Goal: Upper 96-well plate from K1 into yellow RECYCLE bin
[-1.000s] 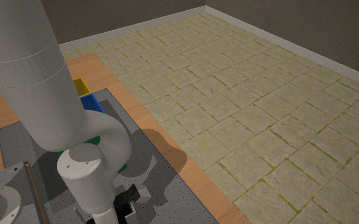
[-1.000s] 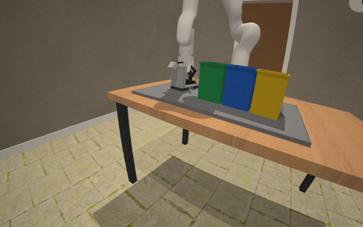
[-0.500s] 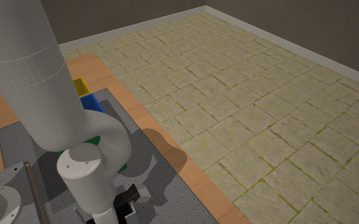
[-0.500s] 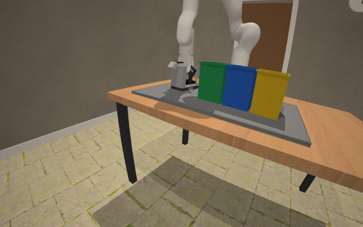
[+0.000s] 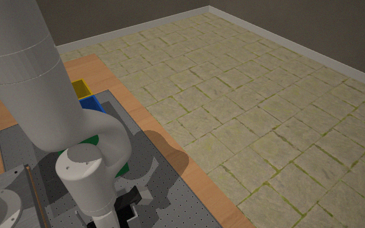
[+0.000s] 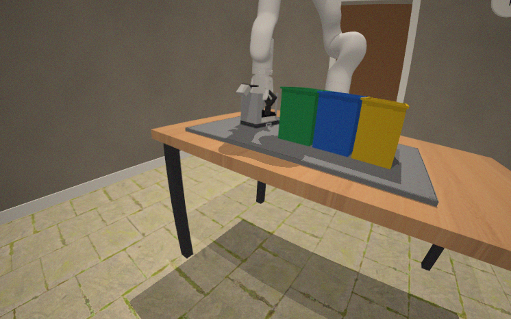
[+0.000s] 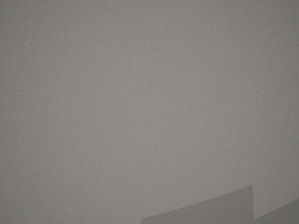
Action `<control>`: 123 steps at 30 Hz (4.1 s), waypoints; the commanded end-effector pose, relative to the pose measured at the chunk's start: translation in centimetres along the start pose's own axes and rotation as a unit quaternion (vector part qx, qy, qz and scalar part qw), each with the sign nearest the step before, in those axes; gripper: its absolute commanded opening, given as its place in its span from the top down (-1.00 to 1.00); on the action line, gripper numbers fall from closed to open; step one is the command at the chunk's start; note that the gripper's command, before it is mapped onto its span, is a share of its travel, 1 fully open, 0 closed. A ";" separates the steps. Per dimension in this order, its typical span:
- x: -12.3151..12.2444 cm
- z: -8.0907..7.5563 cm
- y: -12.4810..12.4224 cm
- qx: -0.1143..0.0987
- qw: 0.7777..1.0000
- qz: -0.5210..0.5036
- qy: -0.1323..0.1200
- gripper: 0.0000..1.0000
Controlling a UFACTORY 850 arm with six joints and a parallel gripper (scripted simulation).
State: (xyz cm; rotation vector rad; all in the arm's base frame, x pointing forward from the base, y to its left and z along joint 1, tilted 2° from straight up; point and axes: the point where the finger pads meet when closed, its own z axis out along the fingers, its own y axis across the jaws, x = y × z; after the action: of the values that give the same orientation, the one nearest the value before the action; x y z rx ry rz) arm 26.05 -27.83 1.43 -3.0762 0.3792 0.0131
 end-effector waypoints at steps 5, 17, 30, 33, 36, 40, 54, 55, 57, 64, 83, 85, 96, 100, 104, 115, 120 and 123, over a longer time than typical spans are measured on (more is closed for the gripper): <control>0.1 -0.5 0.1 -0.001 1.000 0.000 0.000 1.00; 0.1 -1.2 0.1 -0.001 1.000 0.000 0.000 1.00; 0.1 -2.1 0.1 -0.001 1.000 0.000 0.000 1.00; 0.1 -2.6 0.1 -0.001 1.000 0.000 0.000 1.00; 0.1 -3.1 0.1 -0.001 1.000 0.000 0.000 1.00; 0.1 -3.4 0.1 -0.001 1.000 0.000 0.000 1.00; 0.1 -5.7 0.1 -0.001 1.000 0.000 0.000 1.00; 0.1 -5.7 0.1 -0.001 1.000 0.000 0.000 1.00; 0.1 -5.9 0.1 -0.001 1.000 0.000 0.000 1.00; 0.1 -7.1 0.1 -0.002 1.000 0.000 0.000 1.00; 0.1 -9.9 0.1 -0.002 1.000 0.000 0.000 1.00; 0.1 -10.3 0.1 -0.002 1.000 0.000 0.000 1.00; 0.1 -11.8 0.0 -0.002 1.000 0.000 0.000 1.00; 0.1 -12.4 0.0 -0.002 1.000 0.000 0.000 1.00; 0.1 -13.1 0.0 -0.002 1.000 0.000 0.000 1.00; 0.1 -14.6 0.0 -0.002 1.000 0.000 0.000 1.00; 0.1 -15.4 0.0 -0.002 1.000 0.000 0.000 1.00; 0.1 -15.8 0.0 -0.002 1.000 0.000 0.000 1.00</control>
State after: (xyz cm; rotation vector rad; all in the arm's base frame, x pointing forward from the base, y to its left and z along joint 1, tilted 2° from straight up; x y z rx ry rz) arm 26.18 -28.50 16.67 -3.0781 0.3793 0.0169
